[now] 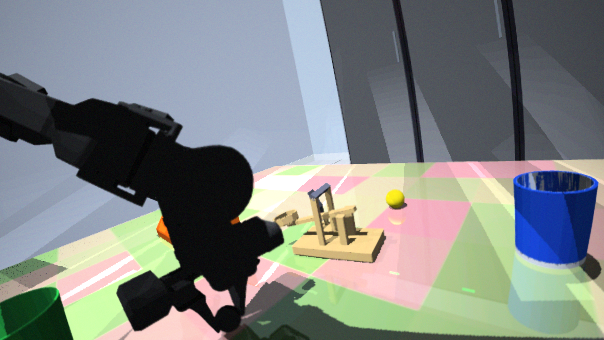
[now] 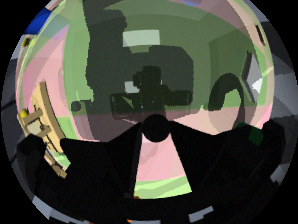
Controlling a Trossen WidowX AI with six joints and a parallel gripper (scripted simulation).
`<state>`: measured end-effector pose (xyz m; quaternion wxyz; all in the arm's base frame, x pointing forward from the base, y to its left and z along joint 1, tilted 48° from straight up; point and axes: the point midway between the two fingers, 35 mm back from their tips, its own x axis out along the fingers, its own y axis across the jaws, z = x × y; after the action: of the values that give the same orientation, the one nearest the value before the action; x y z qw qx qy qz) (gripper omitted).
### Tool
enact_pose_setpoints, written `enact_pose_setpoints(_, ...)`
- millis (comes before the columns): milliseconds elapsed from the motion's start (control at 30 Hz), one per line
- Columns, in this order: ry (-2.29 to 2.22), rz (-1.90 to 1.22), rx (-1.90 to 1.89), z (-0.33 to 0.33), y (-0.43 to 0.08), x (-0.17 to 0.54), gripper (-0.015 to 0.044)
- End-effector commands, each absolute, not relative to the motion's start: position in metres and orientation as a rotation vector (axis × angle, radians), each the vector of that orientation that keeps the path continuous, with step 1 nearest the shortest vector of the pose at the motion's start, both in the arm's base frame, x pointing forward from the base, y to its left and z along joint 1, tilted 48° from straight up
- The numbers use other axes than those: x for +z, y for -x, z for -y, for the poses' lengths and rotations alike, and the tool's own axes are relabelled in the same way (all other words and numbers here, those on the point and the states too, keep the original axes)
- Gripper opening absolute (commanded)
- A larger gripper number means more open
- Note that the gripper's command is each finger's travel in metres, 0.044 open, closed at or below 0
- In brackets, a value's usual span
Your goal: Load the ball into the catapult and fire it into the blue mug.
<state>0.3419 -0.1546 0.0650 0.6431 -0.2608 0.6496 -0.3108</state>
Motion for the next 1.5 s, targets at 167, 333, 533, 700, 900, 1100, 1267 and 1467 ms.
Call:
enact_pose_setpoints(167, 0.596, -1.484, -0.701, 0.139, -0.345, 0.077, 0.0000)
enact_pose_setpoints(333, 0.592, -1.485, -0.697, 0.115, -0.349, 0.098, 0.0000)
enact_pose_setpoints(533, 0.593, -1.486, -0.697, 0.087, -0.348, 0.124, 0.0000)
enact_pose_setpoints(700, 0.597, -1.486, -0.702, 0.066, -0.344, 0.146, 0.0000)
enact_pose_setpoints(900, 0.598, -1.488, -0.701, 0.062, -0.344, 0.148, 0.0000)
enact_pose_setpoints(1100, 0.603, -1.562, -0.669, 0.038, -0.343, 0.113, 0.0000)
enact_pose_setpoints(1267, 0.612, -1.633, -0.650, 0.017, -0.337, 0.081, 0.0000)
enact_pose_setpoints(1467, 0.629, -1.718, -0.643, -0.007, -0.325, 0.044, 0.0000)
